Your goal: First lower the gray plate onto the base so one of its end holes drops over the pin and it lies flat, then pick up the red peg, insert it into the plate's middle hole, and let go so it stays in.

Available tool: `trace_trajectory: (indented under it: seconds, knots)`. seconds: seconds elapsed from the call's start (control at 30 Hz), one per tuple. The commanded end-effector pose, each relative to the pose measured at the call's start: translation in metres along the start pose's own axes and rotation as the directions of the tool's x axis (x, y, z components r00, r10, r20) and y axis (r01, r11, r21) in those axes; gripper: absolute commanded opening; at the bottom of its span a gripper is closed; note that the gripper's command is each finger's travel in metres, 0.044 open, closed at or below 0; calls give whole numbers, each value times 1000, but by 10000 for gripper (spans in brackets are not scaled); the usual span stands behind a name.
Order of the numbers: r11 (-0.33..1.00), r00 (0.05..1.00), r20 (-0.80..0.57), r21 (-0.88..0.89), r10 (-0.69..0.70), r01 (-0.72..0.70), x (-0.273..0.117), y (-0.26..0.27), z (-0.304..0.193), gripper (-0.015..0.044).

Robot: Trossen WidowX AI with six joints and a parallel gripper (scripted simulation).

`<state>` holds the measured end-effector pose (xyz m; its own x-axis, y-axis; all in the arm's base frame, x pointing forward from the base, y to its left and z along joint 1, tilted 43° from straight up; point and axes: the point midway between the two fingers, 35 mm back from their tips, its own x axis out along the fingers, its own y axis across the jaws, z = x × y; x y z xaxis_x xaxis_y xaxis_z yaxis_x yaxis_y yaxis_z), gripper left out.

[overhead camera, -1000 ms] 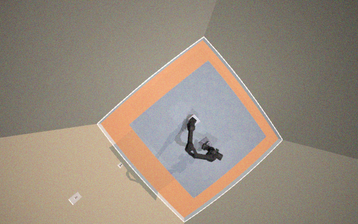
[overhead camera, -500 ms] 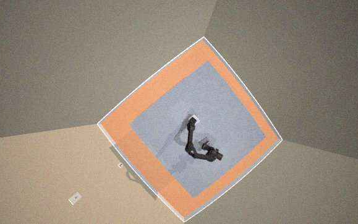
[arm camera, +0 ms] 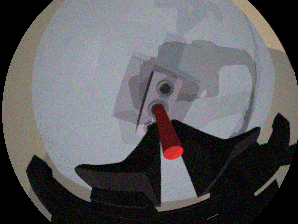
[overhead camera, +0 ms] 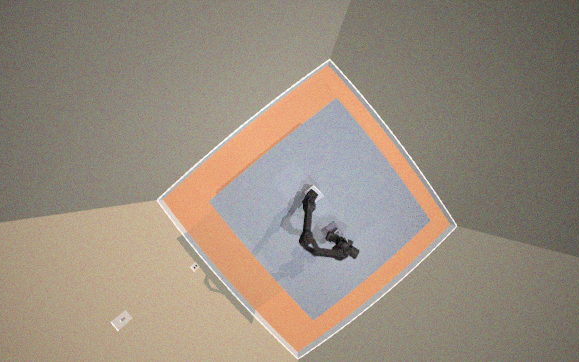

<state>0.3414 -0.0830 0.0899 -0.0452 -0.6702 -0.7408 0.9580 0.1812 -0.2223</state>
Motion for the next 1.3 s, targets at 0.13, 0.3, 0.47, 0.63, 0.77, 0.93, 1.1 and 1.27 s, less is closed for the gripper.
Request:
trace_trajectory:
  seconds: [0.13, 0.3, 0.47, 0.63, 0.77, 0.93, 1.1, 1.27]
  knots:
    - [1000, 1000, 0, 0, 0, 0, 0, 0, 0, 0]
    - [1000, 1000, 0, 0, 0, 0, 0, 0, 0, 0]
    - [1000, 1000, 0, 0, 0, 0, 1, 0, 0, 0]
    - [1000, 1000, 0, 0, 0, 0, 2, 0, -1, 0]
    - [1000, 1000, 0, 0, 0, 0, 2, 0, -2, 0]
    - [1000, 1000, 0, 0, 0, 0, 3, 0, -1, 0]
    - [1000, 1000, 0, 3, 0, 0, 3, 0, -1, 0]
    - [1000, 1000, 0, 3, 0, 0, 3, 0, -1, 0]
